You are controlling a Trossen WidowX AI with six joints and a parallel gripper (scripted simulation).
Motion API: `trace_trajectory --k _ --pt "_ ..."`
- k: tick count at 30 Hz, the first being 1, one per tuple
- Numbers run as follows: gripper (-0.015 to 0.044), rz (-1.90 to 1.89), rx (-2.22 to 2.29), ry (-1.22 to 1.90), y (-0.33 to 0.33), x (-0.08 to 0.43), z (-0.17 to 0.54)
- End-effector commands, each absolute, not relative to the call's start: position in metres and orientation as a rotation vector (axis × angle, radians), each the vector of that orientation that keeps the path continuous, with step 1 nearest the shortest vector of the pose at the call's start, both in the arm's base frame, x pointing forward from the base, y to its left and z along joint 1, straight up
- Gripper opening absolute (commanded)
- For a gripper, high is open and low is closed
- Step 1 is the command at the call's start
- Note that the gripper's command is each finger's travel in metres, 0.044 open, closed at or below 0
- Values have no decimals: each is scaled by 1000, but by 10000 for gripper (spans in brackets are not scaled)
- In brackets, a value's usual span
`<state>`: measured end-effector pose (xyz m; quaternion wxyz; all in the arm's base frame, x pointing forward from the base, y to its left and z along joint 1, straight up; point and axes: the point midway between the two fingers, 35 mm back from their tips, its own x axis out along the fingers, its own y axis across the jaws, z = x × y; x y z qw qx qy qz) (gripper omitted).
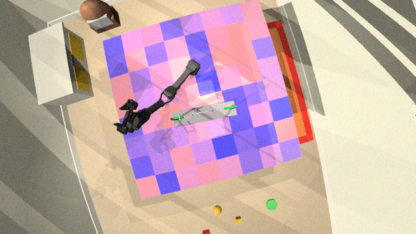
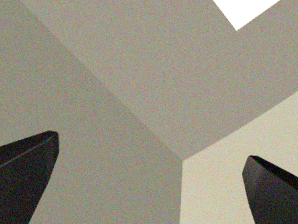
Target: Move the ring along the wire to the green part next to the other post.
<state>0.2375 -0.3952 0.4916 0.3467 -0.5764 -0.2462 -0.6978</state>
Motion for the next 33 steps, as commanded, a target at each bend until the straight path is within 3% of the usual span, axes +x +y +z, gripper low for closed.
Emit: trace_trajectory --k 1,9,23,33 --pt "374 -1813 -1496 -640 -394 237 492" --pt "164 -1929 -1539 -686 -362 207 531" --pt "160 -2301 -1716 -520 -323 77 592" --pt "160 -2647 -1862 -330 -244 -18 632"
